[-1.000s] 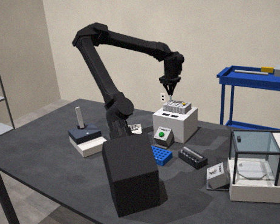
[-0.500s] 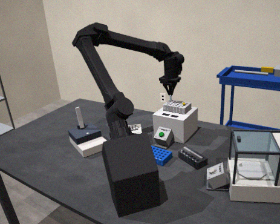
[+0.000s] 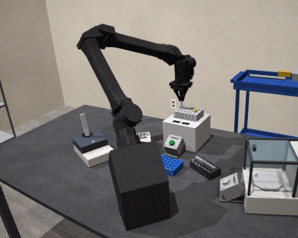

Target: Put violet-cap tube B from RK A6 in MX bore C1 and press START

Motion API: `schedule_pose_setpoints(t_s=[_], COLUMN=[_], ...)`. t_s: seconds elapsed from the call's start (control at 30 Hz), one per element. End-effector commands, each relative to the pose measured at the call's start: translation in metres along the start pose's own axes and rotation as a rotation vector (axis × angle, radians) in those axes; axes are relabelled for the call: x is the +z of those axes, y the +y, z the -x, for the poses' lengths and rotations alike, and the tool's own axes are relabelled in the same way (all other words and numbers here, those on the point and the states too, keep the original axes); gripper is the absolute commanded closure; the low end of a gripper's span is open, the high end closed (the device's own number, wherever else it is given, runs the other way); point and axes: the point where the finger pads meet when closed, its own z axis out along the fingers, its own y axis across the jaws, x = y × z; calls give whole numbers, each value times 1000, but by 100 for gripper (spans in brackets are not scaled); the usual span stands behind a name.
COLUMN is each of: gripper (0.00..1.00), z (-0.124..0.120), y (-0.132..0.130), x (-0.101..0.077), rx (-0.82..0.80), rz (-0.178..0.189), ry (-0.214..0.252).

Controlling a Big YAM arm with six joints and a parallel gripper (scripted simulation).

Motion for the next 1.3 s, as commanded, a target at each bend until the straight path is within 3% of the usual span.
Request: schedule_pose_setpoints(t_s=[0.0, 1.27], gripper=[91, 91], z=[11, 15], y=[-7, -4], x=[-3, -4], rx=[-8, -14], rz=[-5, -5], ry=[-17, -22])
